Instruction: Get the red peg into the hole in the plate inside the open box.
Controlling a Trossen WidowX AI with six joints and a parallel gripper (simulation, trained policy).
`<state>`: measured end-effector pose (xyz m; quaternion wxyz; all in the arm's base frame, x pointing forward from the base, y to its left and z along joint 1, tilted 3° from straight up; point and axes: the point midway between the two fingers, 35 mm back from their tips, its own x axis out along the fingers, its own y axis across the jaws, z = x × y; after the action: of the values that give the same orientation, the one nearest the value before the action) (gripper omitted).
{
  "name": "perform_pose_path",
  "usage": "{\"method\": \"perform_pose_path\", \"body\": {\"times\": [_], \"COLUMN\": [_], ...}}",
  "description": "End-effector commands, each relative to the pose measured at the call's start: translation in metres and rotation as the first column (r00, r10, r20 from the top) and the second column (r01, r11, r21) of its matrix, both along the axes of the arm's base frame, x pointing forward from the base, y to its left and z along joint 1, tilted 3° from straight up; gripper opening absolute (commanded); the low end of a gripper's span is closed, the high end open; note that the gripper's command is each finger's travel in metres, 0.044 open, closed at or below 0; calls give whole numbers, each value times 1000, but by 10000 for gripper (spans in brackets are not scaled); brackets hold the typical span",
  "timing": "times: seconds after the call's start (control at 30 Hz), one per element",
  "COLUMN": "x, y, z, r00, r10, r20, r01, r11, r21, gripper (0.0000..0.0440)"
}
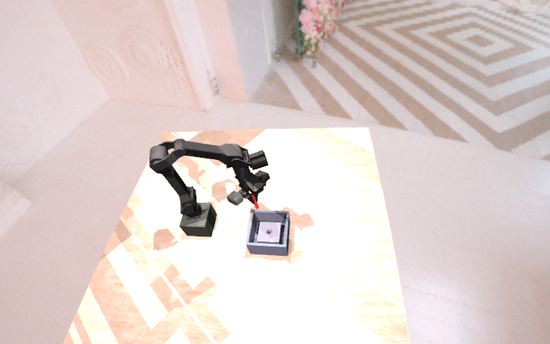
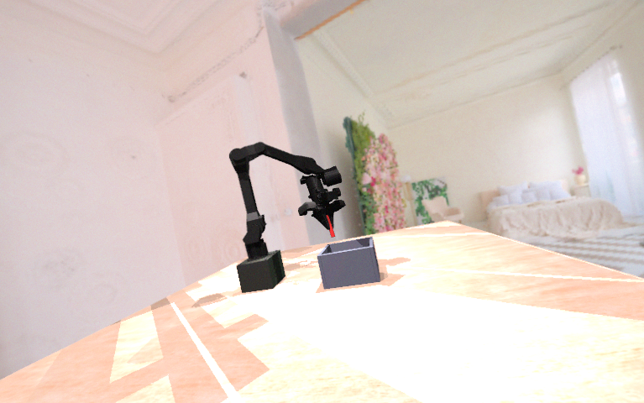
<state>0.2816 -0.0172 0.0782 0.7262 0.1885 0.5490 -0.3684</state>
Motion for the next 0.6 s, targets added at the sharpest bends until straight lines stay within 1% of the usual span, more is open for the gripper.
{"method": "perform_pose_path", "body": {"times": [0.0,0.3,0.57], "x": [7,21,31], "y": [-9,-43,-70], "z": [4,3,-4], "r00": [1000,996,990], "r10": [-17,-85,-139], "r20": [10,28,38], "r01": [17,84,137], "r11": [1000,996,989], "r21": [11,35,59], "gripper": [0,0,0]}}
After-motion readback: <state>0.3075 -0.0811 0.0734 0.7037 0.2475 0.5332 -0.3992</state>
